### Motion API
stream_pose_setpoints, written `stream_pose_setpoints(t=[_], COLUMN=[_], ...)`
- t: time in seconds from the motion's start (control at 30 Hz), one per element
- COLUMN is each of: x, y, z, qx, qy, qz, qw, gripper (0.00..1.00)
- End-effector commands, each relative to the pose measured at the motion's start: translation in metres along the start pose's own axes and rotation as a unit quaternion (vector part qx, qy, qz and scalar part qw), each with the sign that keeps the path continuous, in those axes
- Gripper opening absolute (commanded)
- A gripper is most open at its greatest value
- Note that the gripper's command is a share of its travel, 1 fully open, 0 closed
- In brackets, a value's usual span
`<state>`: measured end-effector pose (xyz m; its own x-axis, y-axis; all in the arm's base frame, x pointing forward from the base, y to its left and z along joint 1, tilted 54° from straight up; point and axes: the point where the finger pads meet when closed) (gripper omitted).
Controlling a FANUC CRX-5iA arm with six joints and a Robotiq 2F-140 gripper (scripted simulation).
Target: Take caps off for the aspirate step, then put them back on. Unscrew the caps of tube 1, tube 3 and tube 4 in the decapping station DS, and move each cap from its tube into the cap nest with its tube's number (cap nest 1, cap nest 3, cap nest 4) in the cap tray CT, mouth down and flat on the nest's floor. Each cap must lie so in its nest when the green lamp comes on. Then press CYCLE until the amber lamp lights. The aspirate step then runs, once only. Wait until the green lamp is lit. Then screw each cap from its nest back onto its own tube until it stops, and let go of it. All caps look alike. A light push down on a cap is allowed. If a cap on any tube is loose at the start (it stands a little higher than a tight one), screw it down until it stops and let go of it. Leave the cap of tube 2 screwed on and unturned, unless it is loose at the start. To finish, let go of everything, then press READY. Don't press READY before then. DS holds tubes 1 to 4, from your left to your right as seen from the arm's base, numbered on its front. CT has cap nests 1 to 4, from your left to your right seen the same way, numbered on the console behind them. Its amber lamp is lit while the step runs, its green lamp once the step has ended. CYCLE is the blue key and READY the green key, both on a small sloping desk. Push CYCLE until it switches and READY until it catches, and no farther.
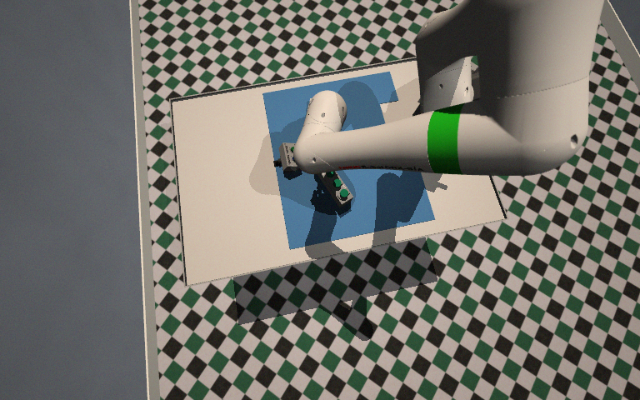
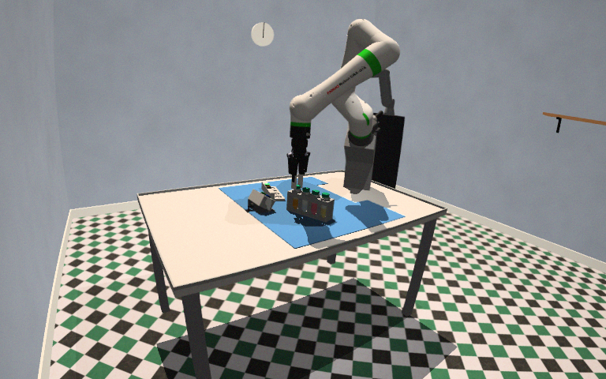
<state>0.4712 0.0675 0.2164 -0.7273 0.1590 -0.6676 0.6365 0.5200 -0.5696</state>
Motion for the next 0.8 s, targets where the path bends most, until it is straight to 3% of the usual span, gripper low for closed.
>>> stream_pose_setpoints(t=[0.0,0.23,0.27,0.67,0.77], x=[-0.0003,-0.0003,-0.0003,-0.0003,-0.0003], y=[0.0005,0.0005,0.0005,0.0005,-0.0005], z=[-0.0005,-0.0005,-0.0005,-0.0005,-0.0005], qx=[0.011,0.011,0.011,0.011,0.011], qy=[0.072,0.098,0.098,0.098,0.038], qz=[-0.004,-0.003,-0.003,-0.003,-0.004], qw=[0.997,0.995,0.995,0.995,0.999], gripper=[0.00,0.00,0.35,0.35,0.35])
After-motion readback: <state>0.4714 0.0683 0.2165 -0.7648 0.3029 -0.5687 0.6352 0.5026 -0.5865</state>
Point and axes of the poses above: the point where the finger pads meet when closed, its own y axis out along the fingers, its own x axis across the jaws, z = x × y, and after that the axes turned 6 degrees about y, right-handed
